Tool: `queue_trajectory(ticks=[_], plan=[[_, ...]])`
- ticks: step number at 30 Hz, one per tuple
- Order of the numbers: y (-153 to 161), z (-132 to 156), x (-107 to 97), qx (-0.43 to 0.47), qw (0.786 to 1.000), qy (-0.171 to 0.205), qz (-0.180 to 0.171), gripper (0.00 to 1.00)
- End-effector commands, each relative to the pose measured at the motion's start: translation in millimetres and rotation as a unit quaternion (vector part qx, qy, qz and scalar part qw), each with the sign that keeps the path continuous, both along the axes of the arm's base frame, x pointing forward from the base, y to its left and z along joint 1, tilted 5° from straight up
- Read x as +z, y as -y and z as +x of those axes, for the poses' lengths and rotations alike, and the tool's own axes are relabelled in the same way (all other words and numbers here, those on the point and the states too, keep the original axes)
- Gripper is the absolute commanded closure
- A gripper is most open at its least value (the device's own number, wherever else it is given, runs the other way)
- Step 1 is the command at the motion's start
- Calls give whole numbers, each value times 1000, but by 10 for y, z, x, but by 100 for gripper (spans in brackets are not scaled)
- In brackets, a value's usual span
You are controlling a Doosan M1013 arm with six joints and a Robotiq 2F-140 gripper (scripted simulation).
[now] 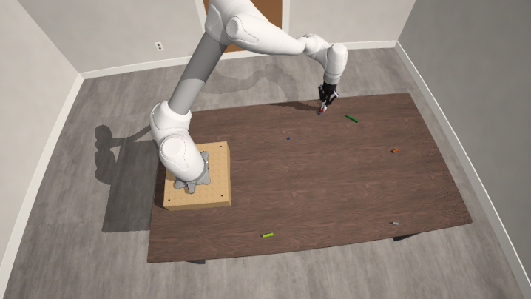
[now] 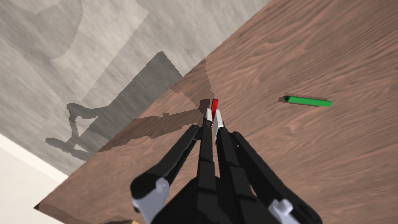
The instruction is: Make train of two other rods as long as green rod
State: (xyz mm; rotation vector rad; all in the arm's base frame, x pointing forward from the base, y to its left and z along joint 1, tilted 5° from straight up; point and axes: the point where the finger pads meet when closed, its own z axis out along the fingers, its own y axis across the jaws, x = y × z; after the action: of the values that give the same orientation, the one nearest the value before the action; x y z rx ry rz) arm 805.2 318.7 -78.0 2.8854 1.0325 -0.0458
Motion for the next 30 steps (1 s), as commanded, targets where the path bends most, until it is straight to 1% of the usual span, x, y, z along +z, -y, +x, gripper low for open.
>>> queue_trajectory(ticks=[1,20,30], plan=[[-1,0,2,0,1000,0,0,88],[1,0,-16,0,1000,0,0,88],[7,0,-97,0,1000,0,0,88]])
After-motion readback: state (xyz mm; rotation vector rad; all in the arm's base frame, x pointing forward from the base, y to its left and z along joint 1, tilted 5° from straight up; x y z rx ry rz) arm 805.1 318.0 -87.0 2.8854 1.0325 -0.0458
